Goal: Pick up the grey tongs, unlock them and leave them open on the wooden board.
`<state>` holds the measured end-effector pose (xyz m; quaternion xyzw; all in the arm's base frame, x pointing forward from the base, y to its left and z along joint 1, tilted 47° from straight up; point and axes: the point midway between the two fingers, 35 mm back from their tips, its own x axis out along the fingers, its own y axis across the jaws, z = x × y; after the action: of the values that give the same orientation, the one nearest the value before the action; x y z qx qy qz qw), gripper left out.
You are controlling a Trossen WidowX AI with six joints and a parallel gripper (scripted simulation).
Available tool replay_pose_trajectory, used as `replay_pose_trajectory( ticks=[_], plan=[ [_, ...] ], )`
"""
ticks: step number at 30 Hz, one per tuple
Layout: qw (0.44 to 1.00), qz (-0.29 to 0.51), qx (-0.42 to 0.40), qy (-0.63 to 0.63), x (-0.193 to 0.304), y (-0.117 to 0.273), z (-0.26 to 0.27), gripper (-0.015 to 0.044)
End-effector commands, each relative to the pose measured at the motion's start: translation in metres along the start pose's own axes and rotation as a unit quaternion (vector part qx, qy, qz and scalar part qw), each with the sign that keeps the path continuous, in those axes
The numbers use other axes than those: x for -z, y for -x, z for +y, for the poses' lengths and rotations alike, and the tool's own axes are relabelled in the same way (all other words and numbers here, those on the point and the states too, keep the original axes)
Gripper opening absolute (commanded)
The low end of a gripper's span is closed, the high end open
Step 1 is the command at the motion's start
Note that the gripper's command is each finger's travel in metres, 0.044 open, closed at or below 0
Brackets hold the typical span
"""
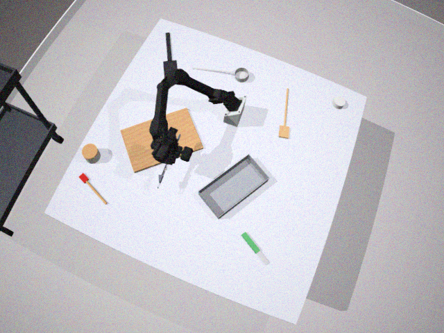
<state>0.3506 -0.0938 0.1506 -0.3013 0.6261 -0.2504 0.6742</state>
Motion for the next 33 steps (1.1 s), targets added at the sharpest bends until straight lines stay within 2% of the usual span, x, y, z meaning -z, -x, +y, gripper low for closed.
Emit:
replay_pose_trajectory(
  ticks=[1, 9, 19, 33],
  plan=[
    [0.999, -0.005, 0.000, -0.053, 0.013, 0.003, -0.024, -0.0150],
    [0.989, -0.005, 0.007, -0.146, 0.043, 0.005, -0.066, -0.0150],
    [0.988, -0.013, 0.004, -0.155, 0.046, 0.005, -0.069, -0.0150],
    [0.979, -0.121, -0.023, -0.165, 0.049, 0.007, -0.063, -0.0150]
  ],
)
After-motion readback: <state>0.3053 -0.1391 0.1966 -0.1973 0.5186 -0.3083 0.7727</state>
